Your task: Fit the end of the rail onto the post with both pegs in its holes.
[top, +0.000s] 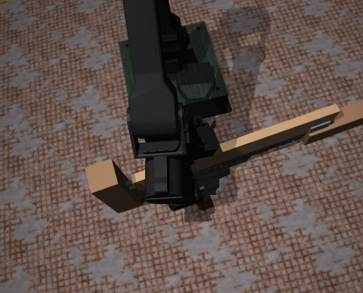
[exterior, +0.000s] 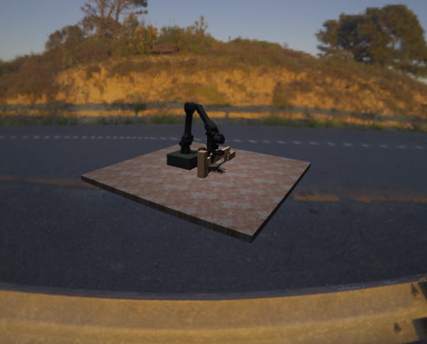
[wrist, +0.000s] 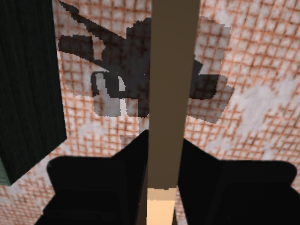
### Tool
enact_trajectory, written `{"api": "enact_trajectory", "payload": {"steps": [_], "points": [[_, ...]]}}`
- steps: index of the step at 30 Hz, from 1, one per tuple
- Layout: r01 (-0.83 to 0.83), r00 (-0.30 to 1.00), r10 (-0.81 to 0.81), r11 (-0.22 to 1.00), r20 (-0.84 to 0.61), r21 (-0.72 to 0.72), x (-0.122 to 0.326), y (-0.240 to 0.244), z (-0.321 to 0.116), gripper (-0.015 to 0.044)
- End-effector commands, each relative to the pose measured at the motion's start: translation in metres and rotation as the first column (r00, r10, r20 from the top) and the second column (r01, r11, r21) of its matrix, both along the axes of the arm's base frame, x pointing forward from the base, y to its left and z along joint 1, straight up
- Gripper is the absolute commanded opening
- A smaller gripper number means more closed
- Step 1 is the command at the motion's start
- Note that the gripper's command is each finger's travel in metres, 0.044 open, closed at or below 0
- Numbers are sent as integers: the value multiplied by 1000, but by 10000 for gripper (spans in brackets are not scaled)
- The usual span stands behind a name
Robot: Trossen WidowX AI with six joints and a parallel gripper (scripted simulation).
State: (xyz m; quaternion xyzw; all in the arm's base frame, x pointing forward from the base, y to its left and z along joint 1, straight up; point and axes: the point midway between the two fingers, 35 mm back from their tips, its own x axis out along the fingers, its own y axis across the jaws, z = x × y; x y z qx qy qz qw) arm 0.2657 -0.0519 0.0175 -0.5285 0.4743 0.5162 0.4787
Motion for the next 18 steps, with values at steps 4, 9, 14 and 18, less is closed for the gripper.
{"api": "enact_trajectory", "payload": {"steps": [4,9,14,18], "points": [[0,1000,0,1000,2,-1,1,-3,1,0],[0,1000,0,1000,2,-1,1,-5,1,0],[0,1000,0,1000,2,-1,1,-6,0,0],[0,1000,0,1000,2,-1,1,-7,0,0]]}}
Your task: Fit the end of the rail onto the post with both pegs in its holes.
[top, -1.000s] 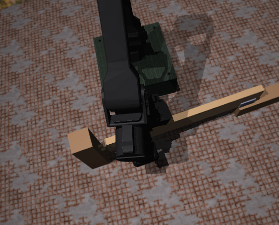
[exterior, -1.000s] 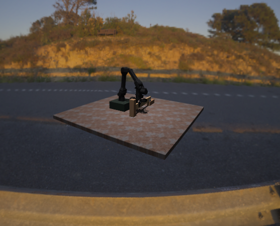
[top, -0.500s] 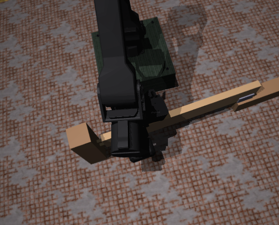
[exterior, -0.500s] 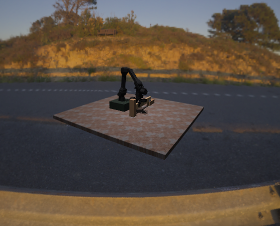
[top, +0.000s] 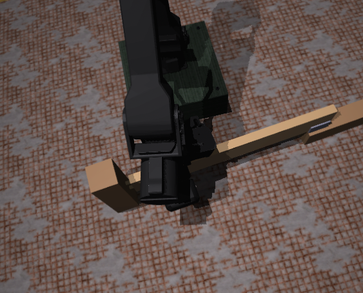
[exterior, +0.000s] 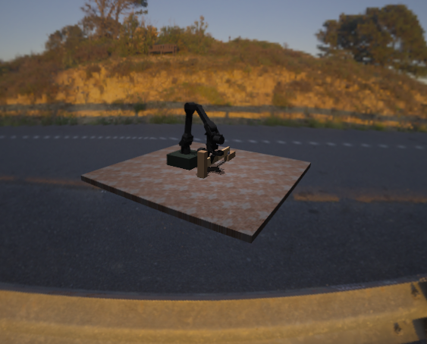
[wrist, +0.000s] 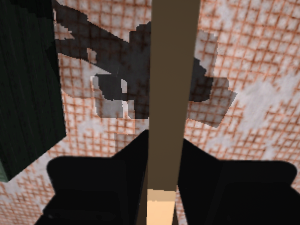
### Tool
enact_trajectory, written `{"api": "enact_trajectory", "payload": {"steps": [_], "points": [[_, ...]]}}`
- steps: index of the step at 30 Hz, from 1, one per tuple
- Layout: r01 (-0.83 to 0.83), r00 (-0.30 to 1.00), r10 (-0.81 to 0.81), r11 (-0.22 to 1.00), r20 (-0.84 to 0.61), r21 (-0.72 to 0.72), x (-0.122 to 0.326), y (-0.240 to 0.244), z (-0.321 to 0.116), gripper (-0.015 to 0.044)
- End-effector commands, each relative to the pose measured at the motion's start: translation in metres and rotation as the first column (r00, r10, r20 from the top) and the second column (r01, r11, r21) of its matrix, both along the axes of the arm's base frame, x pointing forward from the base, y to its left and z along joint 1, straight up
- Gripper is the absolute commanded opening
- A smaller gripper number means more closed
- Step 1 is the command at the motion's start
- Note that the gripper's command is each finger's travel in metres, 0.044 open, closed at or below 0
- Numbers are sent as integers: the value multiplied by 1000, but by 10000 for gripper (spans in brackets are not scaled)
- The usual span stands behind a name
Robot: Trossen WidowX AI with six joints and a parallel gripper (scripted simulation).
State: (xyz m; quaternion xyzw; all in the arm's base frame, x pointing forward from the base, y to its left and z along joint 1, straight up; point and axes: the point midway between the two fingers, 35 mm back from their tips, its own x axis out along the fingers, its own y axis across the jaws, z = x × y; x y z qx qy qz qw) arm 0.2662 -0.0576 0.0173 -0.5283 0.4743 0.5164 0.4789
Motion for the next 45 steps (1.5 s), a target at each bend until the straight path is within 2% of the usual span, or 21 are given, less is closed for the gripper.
{"api": "enact_trajectory", "payload": {"steps": [1,42,45], "points": [[-1,1000,1,1000,2,-2,1,-2,1,0],[-1,1000,1,1000,2,-3,2,-14,1,0],[-3,1000,3,1000,-1,4,1,-10,0,79]]}}
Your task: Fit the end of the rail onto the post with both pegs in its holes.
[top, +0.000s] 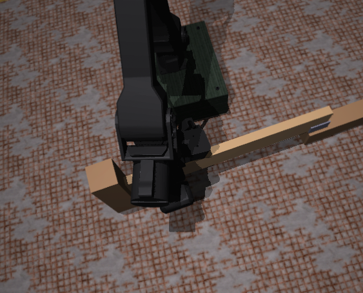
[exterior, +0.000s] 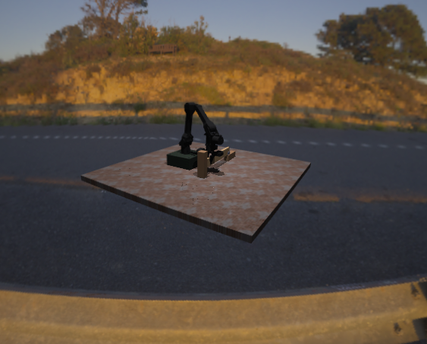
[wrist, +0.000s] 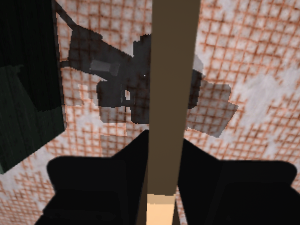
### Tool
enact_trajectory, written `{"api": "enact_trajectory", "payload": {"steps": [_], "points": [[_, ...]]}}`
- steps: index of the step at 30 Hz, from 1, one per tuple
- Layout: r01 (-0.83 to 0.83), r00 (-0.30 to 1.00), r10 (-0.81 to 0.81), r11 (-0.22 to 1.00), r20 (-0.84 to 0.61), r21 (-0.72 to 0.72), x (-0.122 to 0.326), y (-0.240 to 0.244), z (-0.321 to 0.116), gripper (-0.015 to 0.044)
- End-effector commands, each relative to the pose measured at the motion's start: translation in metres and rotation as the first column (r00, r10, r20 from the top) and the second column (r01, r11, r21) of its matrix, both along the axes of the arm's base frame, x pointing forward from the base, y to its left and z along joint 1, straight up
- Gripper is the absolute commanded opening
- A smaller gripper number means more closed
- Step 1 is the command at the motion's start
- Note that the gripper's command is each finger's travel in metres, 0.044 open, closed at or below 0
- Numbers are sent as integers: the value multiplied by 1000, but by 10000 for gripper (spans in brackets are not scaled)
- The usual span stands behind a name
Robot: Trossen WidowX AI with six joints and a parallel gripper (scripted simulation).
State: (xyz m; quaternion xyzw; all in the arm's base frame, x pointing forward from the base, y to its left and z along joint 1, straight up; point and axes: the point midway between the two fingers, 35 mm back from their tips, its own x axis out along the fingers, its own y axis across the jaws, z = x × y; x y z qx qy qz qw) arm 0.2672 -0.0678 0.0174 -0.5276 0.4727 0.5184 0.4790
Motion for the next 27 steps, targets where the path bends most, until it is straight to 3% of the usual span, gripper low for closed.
{"api": "enact_trajectory", "payload": {"steps": [1,14,27], "points": [[0,1000,0,1000,0,0,0,0,0,105],[0,1000,0,1000,0,0,0,0,0,440],[2,1000,-2,1000,3,-4,-3,31,30,440]]}}
